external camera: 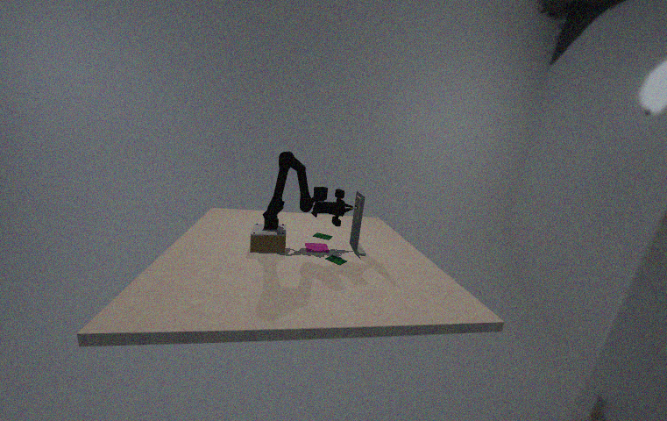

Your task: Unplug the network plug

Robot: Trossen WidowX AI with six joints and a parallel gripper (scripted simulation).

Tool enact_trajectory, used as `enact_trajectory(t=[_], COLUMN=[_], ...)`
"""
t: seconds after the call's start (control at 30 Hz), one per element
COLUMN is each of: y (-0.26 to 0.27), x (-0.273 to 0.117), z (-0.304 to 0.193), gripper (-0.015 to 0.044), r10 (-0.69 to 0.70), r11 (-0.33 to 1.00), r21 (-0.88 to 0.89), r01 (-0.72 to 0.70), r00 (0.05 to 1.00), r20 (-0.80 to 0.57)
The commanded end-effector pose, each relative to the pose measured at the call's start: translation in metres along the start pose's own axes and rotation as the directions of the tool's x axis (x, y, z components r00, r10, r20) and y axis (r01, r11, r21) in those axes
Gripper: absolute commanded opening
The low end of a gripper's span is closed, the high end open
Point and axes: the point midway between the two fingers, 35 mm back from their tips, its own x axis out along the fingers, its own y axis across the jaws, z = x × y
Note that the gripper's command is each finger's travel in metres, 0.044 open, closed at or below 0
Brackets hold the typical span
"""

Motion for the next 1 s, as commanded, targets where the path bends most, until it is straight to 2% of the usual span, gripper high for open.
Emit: enact_trajectory(t=[0.0, 0.97], y=[0.0, -0.001], x=[-0.003, -0.021], z=[-0.001, -0.004], gripper=[0.0, 0.0], r10=[0.0, -0.002], r11=[1.0, 1.0], r21=[0.003, 0.004], r01=[0.0, 0.002], r00=[1.0, 1.0], r20=[-0.002, -0.002])
